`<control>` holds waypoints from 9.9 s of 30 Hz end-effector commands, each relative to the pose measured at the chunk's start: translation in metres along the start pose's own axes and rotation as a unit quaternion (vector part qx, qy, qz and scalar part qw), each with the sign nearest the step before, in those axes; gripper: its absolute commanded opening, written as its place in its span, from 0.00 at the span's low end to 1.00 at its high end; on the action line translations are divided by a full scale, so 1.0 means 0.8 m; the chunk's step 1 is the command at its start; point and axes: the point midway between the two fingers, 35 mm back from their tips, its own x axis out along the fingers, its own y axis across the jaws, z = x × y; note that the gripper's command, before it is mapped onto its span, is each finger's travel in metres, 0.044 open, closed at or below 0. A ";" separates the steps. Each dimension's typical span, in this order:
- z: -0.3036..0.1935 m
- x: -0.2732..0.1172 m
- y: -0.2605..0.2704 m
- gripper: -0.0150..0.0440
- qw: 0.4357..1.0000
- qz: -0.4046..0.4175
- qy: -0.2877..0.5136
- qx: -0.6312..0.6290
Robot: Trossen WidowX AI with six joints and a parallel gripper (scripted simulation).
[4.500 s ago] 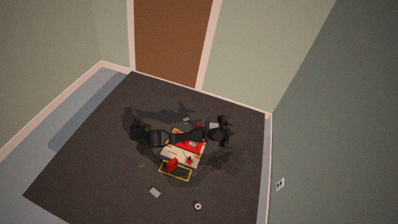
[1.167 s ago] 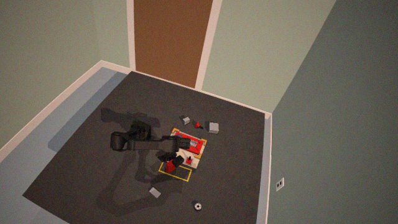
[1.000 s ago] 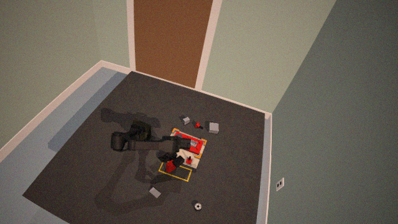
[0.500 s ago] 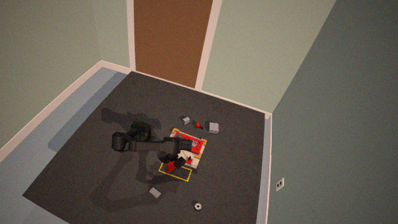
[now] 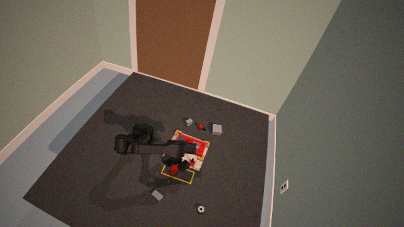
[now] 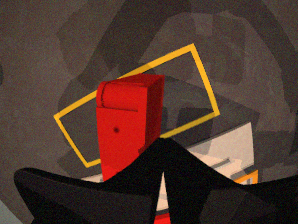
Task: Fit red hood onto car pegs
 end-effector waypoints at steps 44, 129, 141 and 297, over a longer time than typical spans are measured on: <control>-0.002 -0.037 0.035 0.25 1.000 0.004 0.000 -0.023; 0.005 0.006 0.092 1.00 0.708 0.002 -0.003 -0.706; 0.005 0.016 0.092 1.00 0.708 0.002 -0.003 -0.706; 0.003 0.006 0.096 0.25 0.711 0.006 -0.003 -0.703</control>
